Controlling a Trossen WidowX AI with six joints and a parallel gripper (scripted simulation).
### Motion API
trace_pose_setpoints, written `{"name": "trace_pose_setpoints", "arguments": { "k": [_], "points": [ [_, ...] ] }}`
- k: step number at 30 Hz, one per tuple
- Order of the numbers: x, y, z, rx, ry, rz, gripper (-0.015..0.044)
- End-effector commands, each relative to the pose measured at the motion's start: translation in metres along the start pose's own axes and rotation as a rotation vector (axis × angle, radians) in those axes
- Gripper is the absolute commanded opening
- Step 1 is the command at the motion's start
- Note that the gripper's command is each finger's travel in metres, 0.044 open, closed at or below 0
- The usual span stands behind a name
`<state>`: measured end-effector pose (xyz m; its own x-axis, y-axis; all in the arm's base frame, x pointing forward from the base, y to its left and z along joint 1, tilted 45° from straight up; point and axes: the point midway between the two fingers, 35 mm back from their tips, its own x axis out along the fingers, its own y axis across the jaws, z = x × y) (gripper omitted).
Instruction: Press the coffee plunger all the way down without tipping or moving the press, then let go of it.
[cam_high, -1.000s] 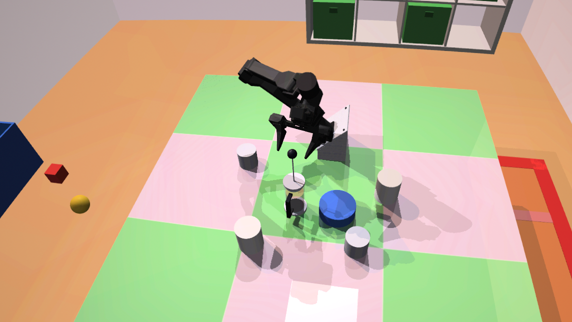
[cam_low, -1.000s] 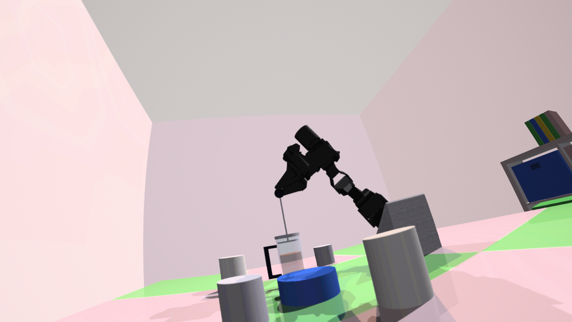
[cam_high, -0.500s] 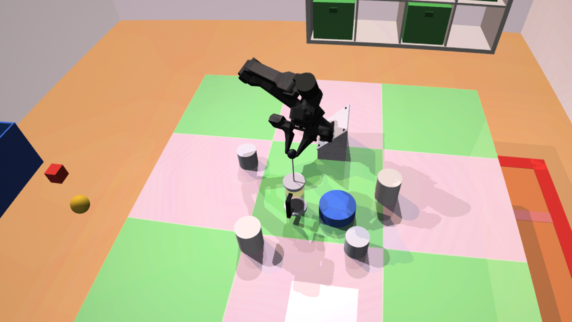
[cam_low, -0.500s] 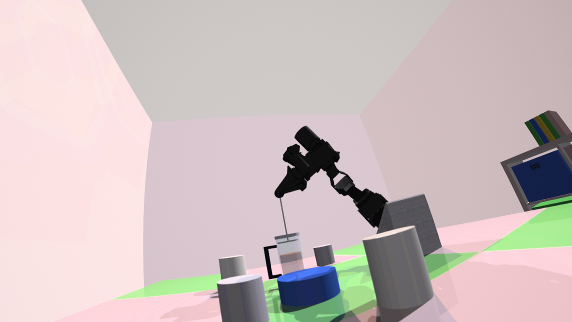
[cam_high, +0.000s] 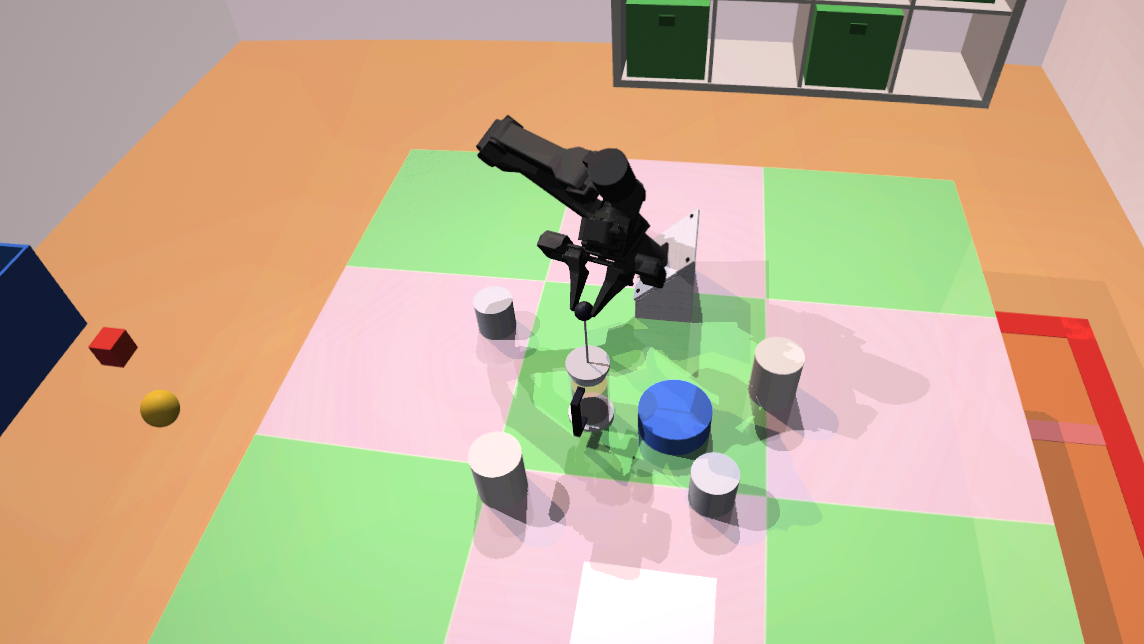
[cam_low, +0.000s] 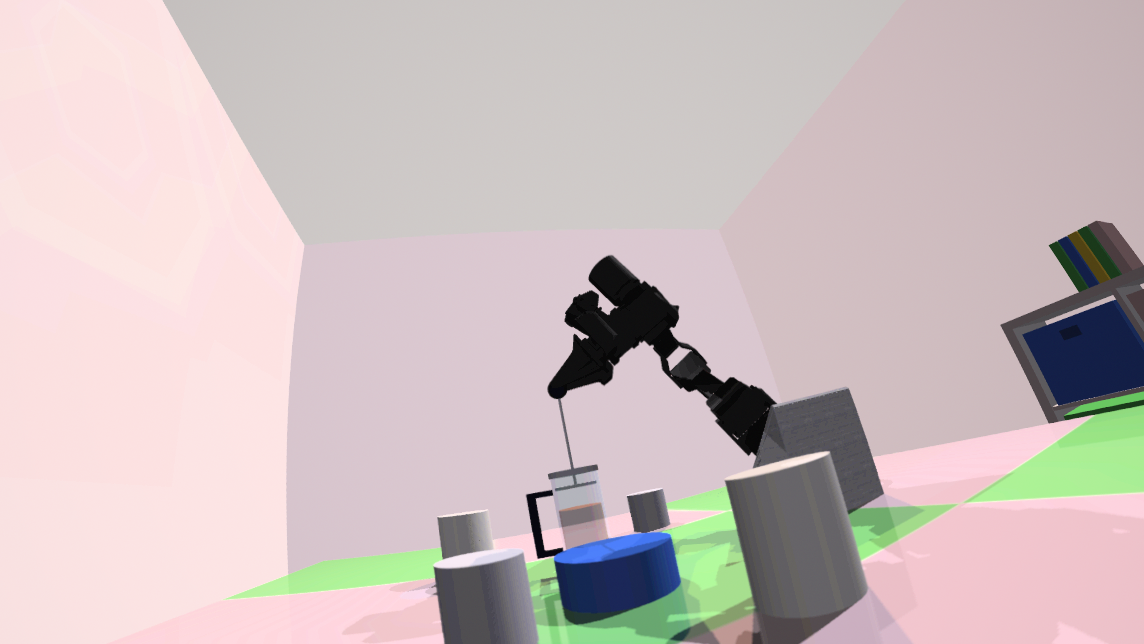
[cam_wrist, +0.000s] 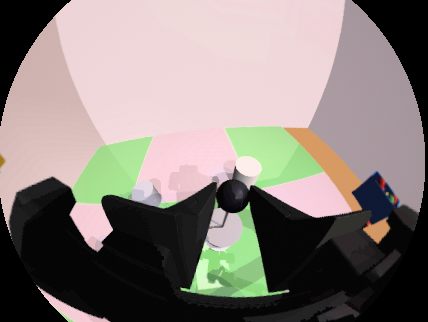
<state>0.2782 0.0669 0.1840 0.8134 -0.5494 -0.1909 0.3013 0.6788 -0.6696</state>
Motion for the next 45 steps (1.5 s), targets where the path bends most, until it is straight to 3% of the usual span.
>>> {"name": "trace_pose_setpoints", "arguments": {
  "k": [1,45],
  "points": [
    [0.006,0.003,-0.010,-0.006,0.012,0.009,0.0112],
    [0.049,0.007,-0.068,-0.007,0.006,0.008,0.0112]
  ]
}}
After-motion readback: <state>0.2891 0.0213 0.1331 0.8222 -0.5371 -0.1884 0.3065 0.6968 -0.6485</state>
